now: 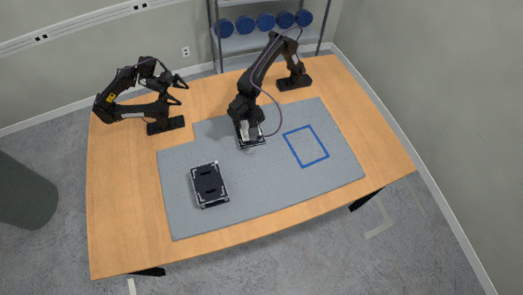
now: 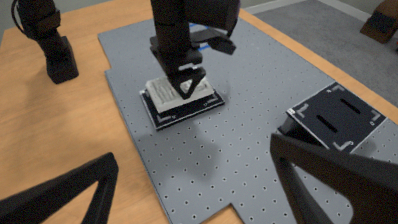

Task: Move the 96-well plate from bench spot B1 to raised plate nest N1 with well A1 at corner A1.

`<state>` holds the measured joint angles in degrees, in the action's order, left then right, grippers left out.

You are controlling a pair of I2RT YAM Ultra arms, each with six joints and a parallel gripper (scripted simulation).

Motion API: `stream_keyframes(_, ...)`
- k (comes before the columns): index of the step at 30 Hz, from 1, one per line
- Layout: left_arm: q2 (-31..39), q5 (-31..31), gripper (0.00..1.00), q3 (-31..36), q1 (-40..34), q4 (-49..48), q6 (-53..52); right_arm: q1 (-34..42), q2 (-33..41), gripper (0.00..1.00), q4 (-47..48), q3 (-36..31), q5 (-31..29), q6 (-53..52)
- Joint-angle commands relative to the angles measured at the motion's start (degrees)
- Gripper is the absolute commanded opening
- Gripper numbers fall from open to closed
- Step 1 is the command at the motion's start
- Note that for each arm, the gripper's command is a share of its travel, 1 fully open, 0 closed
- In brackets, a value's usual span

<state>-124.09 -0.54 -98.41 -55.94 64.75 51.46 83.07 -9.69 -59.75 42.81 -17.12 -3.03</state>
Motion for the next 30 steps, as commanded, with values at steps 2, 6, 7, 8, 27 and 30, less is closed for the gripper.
stream_keyframes(2, -0.3, -1.1, 0.77, -1.1, -0.2, 0.6, 0.4, 0.6, 0.7, 1.0, -1.2, -0.6, -0.5, -0.3)
stream_keyframes(6, -0.3, -1.1, 0.77, -1.1, -0.2, 0.6, 0.4, 0.6, 0.7, 1.0, -1.2, -0.6, -0.5, -0.3)
stream_keyframes(7, 0.3, -1.2, 0.77, -1.2, -0.3, 0.8, 0.7, 0.6, 0.7, 1.0, -1.2, -0.6, -0.5, -0.3)
stream_keyframes(8, 0.5, -1.2, 0.77, -1.2, -0.5, 0.9, 0.7, 0.6, 0.7, 1.0, -1.2, -0.6, -0.5, -0.3)
stream_keyframes(27, 1.8, -1.2, 0.77, -2.3, -0.7, 3.2, 0.6, 0.6, 0.7, 1.0, -1.2, -0.6, -0.5, -0.3)
stream_keyframes(30, 2.1, -1.2, 0.77, -3.3, -0.7, 4.4, 0.6, 0.6, 0.7, 1.0, -1.2, -0.6, -0.5, -0.3)
